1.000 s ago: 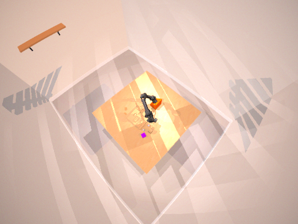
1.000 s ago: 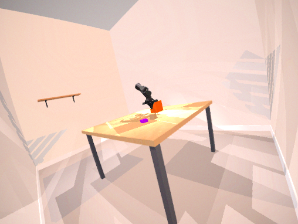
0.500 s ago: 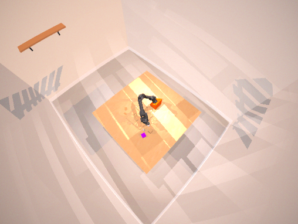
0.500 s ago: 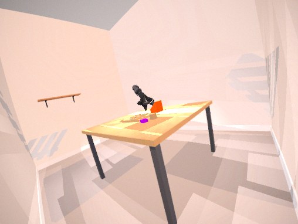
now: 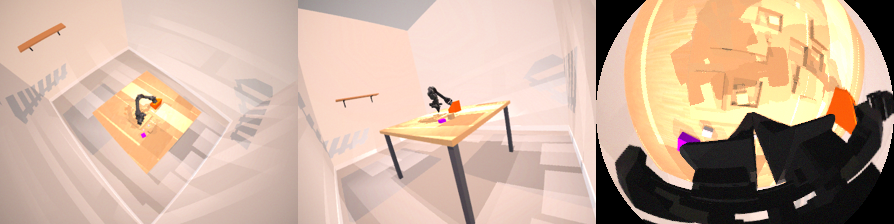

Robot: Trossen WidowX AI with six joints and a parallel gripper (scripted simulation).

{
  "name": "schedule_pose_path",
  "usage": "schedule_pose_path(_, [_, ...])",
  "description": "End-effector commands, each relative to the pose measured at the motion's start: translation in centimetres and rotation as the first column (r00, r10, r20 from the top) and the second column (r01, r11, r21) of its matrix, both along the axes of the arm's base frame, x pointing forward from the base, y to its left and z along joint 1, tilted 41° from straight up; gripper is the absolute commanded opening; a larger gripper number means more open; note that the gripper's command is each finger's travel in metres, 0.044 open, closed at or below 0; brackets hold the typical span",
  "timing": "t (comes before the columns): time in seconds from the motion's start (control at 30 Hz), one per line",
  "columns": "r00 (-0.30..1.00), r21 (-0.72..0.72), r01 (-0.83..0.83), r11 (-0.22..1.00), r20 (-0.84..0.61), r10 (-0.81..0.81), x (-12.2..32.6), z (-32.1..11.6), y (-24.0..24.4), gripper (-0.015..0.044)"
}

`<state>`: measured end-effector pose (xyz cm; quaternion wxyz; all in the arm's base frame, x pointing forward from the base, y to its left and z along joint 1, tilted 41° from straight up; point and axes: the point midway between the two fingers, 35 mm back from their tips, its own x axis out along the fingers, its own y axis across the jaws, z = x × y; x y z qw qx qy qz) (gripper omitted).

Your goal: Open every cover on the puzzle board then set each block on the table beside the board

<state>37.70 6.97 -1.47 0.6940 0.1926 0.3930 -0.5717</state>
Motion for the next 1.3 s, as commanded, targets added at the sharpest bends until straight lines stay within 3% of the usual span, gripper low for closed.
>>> schedule_pose_path(0.0, [0.999, -0.003, 0.023, 1.0, 0.03, -0.023, 0.3, 0.4, -0.1, 0.0])
schedule_pose_path(0.5, [0.999, -0.004, 0.023, 1.0, 0.031, -0.023, 0.7, -3.4, -3.3, 0.0])
schedule_pose_path(1.27, [0.999, -0.005, 0.023, 1.0, 0.031, -0.023, 0.8, -4.3, -4.1, 0.0])
